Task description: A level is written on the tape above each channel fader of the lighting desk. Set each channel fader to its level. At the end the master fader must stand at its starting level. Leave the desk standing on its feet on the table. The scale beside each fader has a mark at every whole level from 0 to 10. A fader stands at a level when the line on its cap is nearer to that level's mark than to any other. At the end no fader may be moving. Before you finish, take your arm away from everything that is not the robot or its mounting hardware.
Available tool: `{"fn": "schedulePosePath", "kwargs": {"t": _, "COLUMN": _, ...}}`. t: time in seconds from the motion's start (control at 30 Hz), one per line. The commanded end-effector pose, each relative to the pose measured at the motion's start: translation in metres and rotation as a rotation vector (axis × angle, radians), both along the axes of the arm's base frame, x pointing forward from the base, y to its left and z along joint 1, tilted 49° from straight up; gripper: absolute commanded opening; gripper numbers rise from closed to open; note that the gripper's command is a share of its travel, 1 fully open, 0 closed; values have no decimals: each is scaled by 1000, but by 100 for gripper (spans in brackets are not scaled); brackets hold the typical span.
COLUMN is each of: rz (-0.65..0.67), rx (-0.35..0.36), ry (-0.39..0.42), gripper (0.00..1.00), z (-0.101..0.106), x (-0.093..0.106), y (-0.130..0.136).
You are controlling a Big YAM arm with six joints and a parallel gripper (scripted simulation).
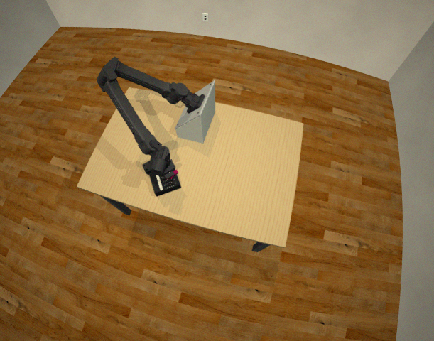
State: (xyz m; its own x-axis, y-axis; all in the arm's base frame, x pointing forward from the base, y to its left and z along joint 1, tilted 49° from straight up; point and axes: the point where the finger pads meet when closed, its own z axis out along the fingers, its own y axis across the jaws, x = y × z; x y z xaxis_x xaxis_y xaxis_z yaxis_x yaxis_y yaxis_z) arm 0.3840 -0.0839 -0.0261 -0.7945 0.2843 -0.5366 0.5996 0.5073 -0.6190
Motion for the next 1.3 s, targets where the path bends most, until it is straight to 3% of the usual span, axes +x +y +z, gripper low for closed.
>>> {"fn": "schedulePosePath", "kwargs": {"t": 0.0, "rz": 175, "rx": -4, "ry": 171, "gripper": 100, "z": 19, "x": 19, "y": 13}}
{"fn": "schedulePosePath", "kwargs": {"t": 0.2, "rz": 357, "rx": -32, "ry": 482, "gripper": 100, "z": 32, "x": 18, "y": 18}}
{"fn": "schedulePosePath", "kwargs": {"t": 0.27, "rz": 357, "rx": -32, "ry": 482, "gripper": 100, "z": 32, "x": 18, "y": 18}}
{"fn": "schedulePosePath", "kwargs": {"t": 0.3, "rz": 432, "rx": -38, "ry": 595, "gripper": 100, "z": 29, "x": 10, "y": 15}}
{"fn": "schedulePosePath", "kwargs": {"t": 0.43, "rz": 553, "rx": -61, "ry": 763, "gripper": 100, "z": 49, "x": 29, "y": 35}}
{"fn": "schedulePosePath", "kwargs": {"t": 0.5, "rz": 601, "rx": -59, "ry": 880, "gripper": 100, "z": 46, "x": 11, "y": 23}}
{"fn": "schedulePosePath", "kwargs": {"t": 0.63, "rz": 720, "rx": -76, "ry": 1054, "gripper": 100, "z": 59, "x": 17, "y": 40}}
{"fn": "schedulePosePath", "kwargs": {"t": 0.77, "rz": 838, "rx": -75, "ry": 1252, "gripper": 100, "z": 65, "x": 10, "y": 29}}
{"fn": "schedulePosePath", "kwargs": {"t": 0.83, "rz": 838, "rx": -75, "ry": 1252, "gripper": 100, "z": 65, "x": 10, "y": 29}}
{"fn": "schedulePosePath", "kwargs": {"t": 0.87, "rz": 918, "rx": -79, "ry": 1359, "gripper": 100, "z": 67, "x": 10, "y": 30}}
{"fn": "schedulePosePath", "kwargs": {"t": 1.0, "rz": 1045, "rx": -84, "ry": 1523, "gripper": 100, "z": 71, "x": 11, "y": 39}}
{"fn": "schedulePosePath", "kwargs": {"t": 1.27, "rz": 1351, "rx": -103, "ry": 1772, "gripper": 100, "z": 73, "x": 10, "y": 37}}
